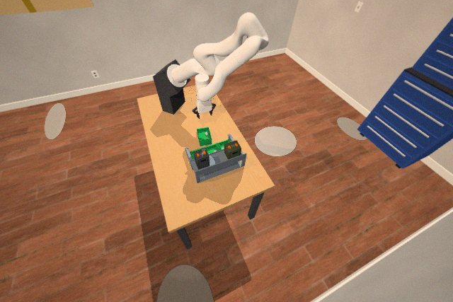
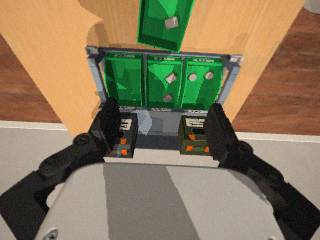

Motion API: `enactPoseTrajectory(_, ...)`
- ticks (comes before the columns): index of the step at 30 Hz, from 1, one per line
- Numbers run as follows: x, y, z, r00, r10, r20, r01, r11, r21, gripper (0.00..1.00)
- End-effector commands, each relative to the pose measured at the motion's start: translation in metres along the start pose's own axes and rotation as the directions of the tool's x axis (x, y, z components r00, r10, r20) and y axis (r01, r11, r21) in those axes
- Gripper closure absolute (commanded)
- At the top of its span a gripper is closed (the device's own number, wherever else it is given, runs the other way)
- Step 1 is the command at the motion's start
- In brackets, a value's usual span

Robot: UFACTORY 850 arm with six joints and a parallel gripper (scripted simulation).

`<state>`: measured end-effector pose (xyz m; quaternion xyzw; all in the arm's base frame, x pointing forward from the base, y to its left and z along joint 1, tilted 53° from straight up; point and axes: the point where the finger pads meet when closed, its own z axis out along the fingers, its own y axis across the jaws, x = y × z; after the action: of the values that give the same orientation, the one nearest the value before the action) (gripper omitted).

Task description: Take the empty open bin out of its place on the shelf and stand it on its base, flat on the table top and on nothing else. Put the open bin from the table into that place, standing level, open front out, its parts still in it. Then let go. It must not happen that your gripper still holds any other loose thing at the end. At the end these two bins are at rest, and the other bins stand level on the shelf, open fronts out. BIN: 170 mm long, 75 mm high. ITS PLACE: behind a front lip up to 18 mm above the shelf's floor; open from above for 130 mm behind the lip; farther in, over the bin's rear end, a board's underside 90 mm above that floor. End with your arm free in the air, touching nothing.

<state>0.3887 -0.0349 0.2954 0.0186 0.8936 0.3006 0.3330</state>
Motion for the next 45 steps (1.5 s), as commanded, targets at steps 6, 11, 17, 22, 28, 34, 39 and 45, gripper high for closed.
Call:
enactPoseTrajectory(6,-0.001,0.001,0.045,1.000,0.000,0.001,0.000,1.000,0.000,0.00)
enactPoseTrajectory(11,-0.001,0.001,0.065,1.000,0.000,0.001,0.000,1.000,0.000,0.00)
enactPoseTrajectory(17,-0.001,0.001,0.079,1.000,0.000,0.001,0.000,1.000,0.000,0.00)
enactPoseTrajectory(22,-0.001,0.001,0.080,1.000,0.000,0.001,0.000,1.000,0.000,0.00)
enactPoseTrajectory(28,-0.001,0.001,0.080,1.000,0.000,0.001,0.000,1.000,0.000,0.00)
enactPoseTrajectory(34,-0.001,0.001,0.080,1.000,0.000,0.001,0.000,1.000,0.000,0.00)
enactPoseTrajectory(39,-0.001,0.001,0.080,1.000,0.000,0.001,0.000,1.000,0.000,0.00)
enactPoseTrajectory(45,-0.001,0.001,0.080,1.000,0.000,0.001,0.000,1.000,0.000,0.00)
